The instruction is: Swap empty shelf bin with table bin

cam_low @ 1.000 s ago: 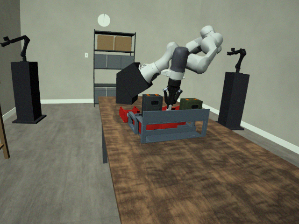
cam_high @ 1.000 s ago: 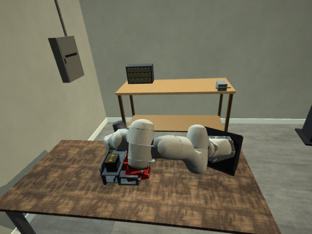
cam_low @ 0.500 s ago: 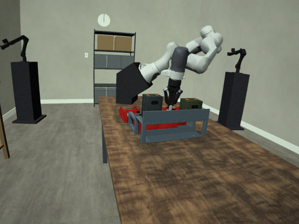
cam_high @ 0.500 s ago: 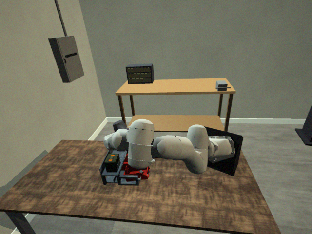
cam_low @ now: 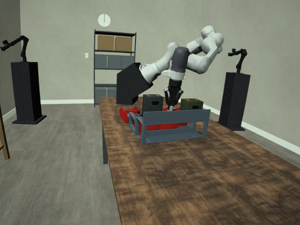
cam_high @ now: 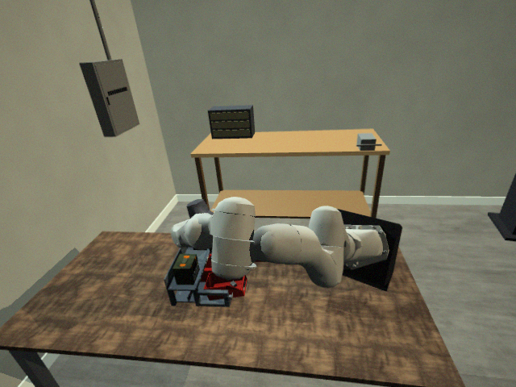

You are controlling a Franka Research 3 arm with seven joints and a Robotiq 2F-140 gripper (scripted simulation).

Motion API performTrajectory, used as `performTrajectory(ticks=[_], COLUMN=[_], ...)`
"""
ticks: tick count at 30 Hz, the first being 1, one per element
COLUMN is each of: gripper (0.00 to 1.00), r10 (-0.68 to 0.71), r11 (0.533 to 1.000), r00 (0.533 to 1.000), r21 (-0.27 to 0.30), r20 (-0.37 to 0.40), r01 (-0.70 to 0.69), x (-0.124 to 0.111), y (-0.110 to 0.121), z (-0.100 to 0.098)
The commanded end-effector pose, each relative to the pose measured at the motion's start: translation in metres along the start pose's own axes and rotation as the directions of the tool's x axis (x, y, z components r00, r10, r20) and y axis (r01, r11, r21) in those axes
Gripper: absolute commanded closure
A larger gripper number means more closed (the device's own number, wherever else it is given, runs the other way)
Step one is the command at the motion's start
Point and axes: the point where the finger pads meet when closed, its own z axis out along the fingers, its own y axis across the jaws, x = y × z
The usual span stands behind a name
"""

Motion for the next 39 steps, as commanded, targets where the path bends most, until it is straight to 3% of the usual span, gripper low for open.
performTrajectory(ticks=[1, 39], gripper=[1.0, 1.0], r10=[-0.004, -0.004], r11=[1.0, 1.0], r00=[1.0, 1.0], r21=[0.001, 0.002], r20=[0.004, 0.027], r01=[0.004, 0.004], x=[-0.001, -0.011], y=[-0.001, -0.001], z=[0.0, -0.001])
